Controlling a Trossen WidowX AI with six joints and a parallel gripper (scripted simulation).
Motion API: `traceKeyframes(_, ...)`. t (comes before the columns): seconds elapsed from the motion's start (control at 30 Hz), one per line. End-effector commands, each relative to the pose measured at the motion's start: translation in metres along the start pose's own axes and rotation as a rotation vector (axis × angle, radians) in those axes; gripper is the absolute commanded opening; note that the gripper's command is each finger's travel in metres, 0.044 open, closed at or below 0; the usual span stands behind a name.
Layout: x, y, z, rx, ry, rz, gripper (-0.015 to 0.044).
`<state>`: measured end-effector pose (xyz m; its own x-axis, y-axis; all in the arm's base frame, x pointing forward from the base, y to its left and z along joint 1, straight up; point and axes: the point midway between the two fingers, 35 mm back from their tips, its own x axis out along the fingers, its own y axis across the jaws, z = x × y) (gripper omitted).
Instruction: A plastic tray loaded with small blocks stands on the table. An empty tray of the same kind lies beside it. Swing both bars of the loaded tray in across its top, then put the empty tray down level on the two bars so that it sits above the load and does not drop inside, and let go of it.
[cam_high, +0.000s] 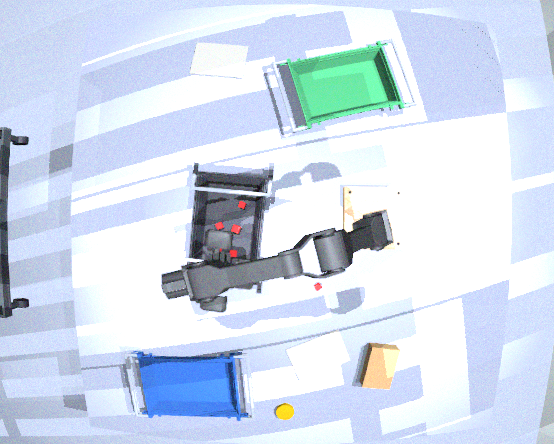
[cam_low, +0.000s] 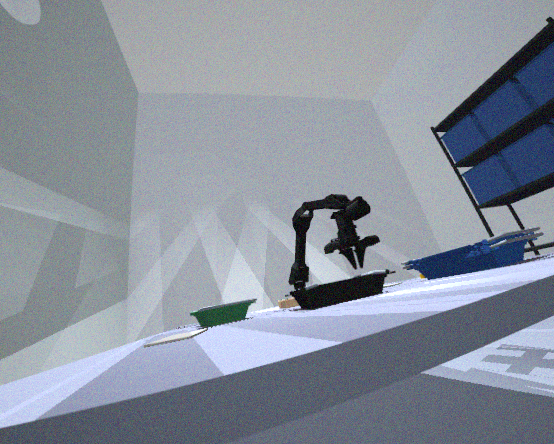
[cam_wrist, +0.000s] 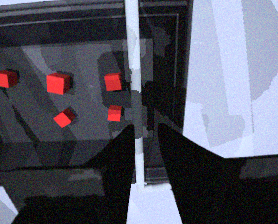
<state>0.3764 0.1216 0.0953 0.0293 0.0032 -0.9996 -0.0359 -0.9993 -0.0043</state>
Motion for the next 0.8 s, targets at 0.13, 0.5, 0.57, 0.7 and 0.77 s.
traceKeyframes(0.13, 0.0009, 0.0000, 0.0000, 0.000, -0.001, 0.000, 0.0086)
traceKeyframes(0.5, 0.0009, 0.0000, 0.0000, 0.000, -0.001, 0.000, 0.0000)
traceKeyframes(0.57, 0.0009, 0.0000, 0.0000, 0.000, -0.001, 0.000, 0.0000)
traceKeyframes(0.7, 0.0001, 0.0000, 0.0000, 0.000, 0.000, 0.000, 0.0000)
traceKeyframes(0.77, 0.0001, 0.0000, 0.0000, 0.000, 0.000, 0.000, 0.0000)
